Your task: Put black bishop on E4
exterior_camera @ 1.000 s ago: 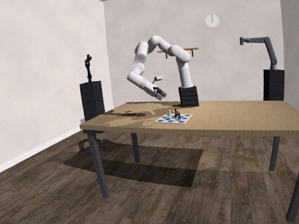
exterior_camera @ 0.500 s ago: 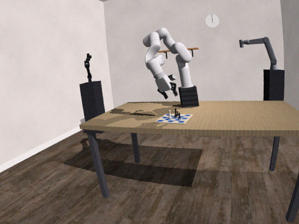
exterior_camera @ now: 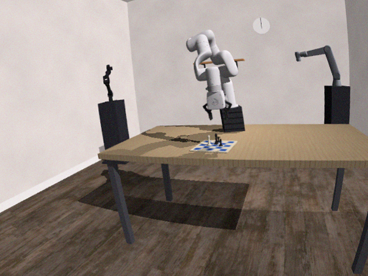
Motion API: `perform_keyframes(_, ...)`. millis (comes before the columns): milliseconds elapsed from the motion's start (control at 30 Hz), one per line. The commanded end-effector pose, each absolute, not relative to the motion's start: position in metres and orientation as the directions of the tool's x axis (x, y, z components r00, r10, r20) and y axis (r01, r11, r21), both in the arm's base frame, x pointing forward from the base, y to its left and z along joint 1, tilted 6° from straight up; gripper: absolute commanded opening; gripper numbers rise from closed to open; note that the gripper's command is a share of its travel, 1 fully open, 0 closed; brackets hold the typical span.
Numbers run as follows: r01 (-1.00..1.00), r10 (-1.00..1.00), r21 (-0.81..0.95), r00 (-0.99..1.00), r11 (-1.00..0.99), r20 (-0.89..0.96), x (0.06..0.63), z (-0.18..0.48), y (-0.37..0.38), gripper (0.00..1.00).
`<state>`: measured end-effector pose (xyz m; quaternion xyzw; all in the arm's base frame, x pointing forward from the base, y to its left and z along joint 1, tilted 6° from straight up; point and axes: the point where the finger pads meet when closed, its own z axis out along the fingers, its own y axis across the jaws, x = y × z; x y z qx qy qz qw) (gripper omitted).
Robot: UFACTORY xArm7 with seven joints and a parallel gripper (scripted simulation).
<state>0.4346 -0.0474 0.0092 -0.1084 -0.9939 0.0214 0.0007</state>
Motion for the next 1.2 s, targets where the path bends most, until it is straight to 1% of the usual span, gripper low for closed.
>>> perform_keyframes(0, 0.199, 0.197, -0.089, -0.980, 0.976, -0.036, 0.437, 0.010, -0.045, 1.00)
perform_keyframes(800, 0.200, 0.197, -0.089, -0.980, 0.976, -0.037, 0.437, 0.007, -0.045, 1.00)
perform_keyframes(967, 0.200, 0.197, -0.089, -0.980, 0.976, -0.037, 0.438, -0.028, -0.048, 1.00)
perform_keyframes(1033, 0.199, 0.197, -0.089, -0.980, 0.976, -0.036, 0.438, -0.031, -0.048, 1.00)
perform_keyframes(1067, 0.199, 0.197, -0.089, -0.980, 0.976, -0.036, 0.438, -0.031, -0.048, 0.37)
perform_keyframes(1167, 0.199, 0.197, -0.089, -0.980, 0.976, -0.036, 0.438, -0.031, -0.048, 0.37)
